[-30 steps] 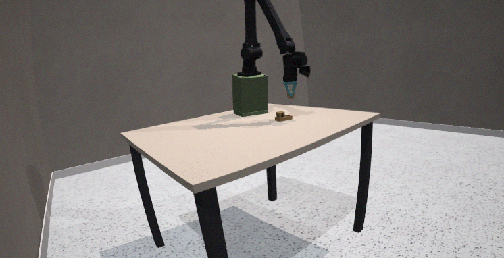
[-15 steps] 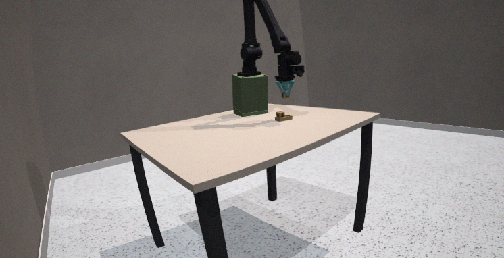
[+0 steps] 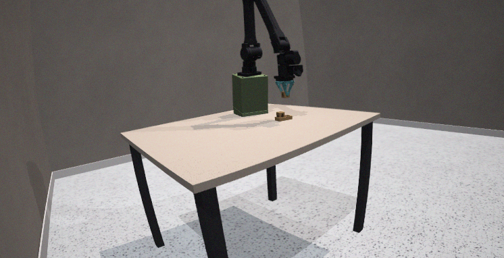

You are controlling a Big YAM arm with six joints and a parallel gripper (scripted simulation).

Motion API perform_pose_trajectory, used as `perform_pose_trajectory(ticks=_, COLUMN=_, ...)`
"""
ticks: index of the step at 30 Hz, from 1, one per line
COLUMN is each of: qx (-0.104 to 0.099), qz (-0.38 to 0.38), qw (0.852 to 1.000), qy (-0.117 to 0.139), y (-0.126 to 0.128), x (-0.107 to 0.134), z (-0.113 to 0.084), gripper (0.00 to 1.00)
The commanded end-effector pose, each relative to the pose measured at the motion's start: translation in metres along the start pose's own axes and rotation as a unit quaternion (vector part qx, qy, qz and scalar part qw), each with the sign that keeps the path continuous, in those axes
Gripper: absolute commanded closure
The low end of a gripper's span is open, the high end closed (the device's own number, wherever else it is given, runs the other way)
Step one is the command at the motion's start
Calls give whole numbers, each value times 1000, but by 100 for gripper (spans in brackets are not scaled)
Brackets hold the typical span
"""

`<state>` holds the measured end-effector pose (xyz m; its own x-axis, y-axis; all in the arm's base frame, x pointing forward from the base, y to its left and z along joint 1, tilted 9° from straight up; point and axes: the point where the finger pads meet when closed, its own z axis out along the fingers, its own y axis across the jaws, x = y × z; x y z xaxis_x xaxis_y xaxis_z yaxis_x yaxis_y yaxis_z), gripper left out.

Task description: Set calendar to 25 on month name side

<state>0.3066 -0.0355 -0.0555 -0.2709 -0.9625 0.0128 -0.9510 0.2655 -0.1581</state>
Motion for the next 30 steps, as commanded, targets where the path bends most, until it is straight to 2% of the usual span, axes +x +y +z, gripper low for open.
perform_pose_trajectory(ticks=1, qx=8, qz=-7, qw=1000, qy=-4, y=-8, x=-2, z=-4, gripper=72)
perform_pose_trajectory(ticks=11, qx=3, qz=-3, qw=1000, qy=-3, y=-3, x=1, z=13, gripper=72)
perform_pose_trajectory(ticks=25, qx=11, qz=-2, qw=1000, qy=-4, y=-13, x=0, z=54, gripper=72)
perform_pose_trajectory(ticks=30, qx=8, qz=-1, qw=1000, qy=-3, y=-9, x=1, z=60, gripper=72)
